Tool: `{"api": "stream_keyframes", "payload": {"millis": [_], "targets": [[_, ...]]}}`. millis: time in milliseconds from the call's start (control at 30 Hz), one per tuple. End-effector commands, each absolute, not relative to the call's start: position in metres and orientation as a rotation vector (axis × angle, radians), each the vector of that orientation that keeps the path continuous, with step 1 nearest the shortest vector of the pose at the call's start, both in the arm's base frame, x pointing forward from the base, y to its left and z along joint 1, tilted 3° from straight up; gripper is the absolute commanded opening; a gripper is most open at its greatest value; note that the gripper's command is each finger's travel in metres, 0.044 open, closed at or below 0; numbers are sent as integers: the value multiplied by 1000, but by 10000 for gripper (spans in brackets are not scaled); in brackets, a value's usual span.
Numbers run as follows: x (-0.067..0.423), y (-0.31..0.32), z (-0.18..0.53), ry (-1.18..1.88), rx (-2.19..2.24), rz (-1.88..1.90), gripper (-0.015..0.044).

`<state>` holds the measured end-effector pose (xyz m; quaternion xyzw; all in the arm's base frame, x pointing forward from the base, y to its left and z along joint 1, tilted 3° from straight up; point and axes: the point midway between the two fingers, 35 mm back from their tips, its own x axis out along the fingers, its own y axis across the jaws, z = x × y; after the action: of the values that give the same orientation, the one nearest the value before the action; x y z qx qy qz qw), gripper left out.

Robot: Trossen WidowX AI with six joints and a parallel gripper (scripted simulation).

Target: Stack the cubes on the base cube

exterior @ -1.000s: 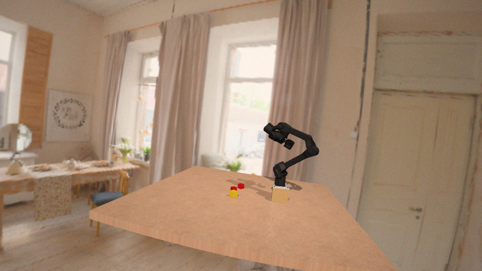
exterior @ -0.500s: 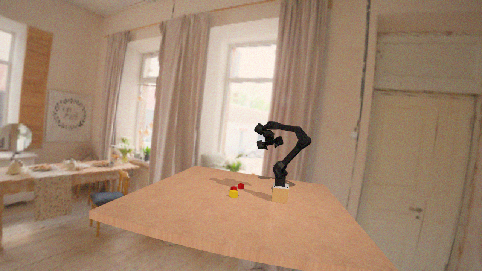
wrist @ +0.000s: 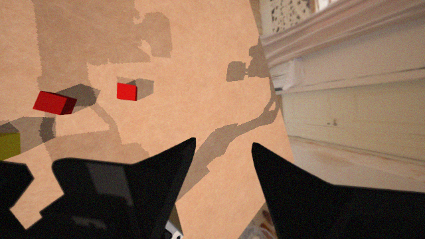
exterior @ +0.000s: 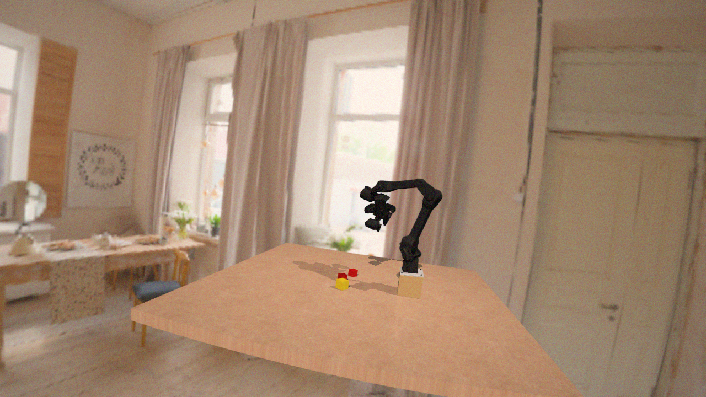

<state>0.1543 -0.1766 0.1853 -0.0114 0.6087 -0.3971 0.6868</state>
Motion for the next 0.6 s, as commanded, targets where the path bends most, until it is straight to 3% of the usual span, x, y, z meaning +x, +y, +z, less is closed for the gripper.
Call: {"api": "stream_keyframes", "payload": {"millis": [0,567], "targets": [[193,-172,157,1514,-217,-450,265],[267,-146,80,1418,-672,600,265]]}}
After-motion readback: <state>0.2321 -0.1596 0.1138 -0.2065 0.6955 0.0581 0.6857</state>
